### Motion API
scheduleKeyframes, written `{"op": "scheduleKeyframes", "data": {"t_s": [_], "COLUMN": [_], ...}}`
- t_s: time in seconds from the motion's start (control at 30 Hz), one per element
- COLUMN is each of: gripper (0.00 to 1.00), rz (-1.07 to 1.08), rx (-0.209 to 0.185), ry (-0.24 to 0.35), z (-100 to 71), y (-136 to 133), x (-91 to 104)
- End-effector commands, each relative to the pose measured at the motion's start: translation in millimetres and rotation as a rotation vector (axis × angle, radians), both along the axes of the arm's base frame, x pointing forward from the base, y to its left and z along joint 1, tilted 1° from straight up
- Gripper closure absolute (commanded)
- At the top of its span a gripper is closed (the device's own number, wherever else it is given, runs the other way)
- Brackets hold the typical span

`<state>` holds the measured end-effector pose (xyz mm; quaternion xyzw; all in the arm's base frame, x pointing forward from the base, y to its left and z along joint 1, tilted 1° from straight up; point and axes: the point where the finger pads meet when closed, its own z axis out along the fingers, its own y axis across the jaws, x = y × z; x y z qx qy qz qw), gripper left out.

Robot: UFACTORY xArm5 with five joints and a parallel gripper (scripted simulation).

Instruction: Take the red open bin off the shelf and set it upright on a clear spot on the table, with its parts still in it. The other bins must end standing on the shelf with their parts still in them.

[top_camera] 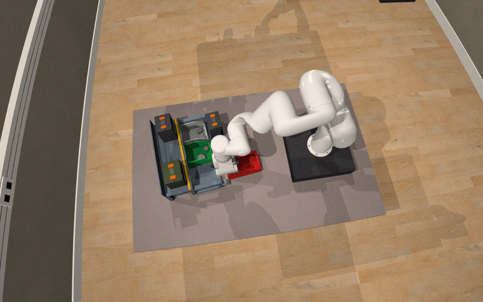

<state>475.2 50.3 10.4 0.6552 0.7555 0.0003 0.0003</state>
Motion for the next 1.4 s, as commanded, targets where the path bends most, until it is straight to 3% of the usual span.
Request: {"op": "scheduleKeyframes", "data": {"t_s": [0.0, 0.83, 1.37], "gripper": [0.66, 0.66, 0.66], "rz": [0.0, 0.0, 0.0], "rx": [0.001, 0.001, -0.01], "ry": [-0.005, -0.005, -0.005], "z": [1.6, 1.6, 38.2], "y": [0.2, 0.2, 0.6], "x": [1.7, 1.7, 1.5]}}
